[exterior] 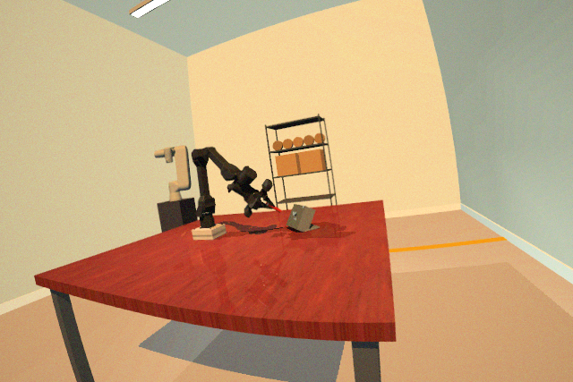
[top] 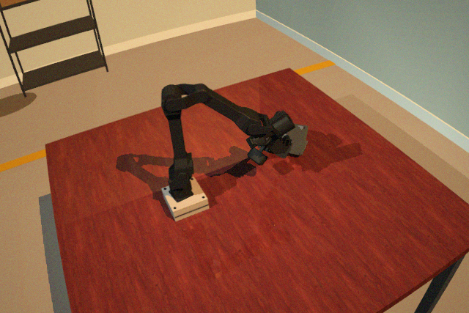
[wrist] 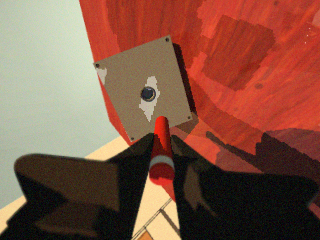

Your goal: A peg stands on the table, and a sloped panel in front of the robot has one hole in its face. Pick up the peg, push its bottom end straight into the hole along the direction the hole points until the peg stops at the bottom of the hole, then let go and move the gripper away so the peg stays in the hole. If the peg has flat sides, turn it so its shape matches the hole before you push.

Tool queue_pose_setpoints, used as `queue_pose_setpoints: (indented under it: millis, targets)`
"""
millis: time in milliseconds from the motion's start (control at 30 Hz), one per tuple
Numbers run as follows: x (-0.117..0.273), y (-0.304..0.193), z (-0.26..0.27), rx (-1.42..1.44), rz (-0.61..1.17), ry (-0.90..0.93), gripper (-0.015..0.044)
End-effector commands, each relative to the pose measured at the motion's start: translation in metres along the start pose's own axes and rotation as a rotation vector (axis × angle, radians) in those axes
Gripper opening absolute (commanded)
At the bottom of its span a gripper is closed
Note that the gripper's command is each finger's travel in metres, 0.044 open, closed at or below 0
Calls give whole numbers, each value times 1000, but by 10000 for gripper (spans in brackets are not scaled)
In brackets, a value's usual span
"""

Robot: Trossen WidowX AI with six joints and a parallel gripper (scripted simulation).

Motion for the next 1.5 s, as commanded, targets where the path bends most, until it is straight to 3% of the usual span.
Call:
queue_pose_setpoints:
  millis: [0,1467]
  targets:
    - [3,3,-4,-25,4,22,0]
    - [-32,17,-3,-88,17,137,0]
Point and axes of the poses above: the point midway between the two fingers, 35 mm back from their tips, its own x axis back along the fingers, its own z axis across the jaws, y = z × x, the point moved 8 cm from there along x, back along the fingers, and after that the axes turned 1 degree about -x, right-handed, at the moved point
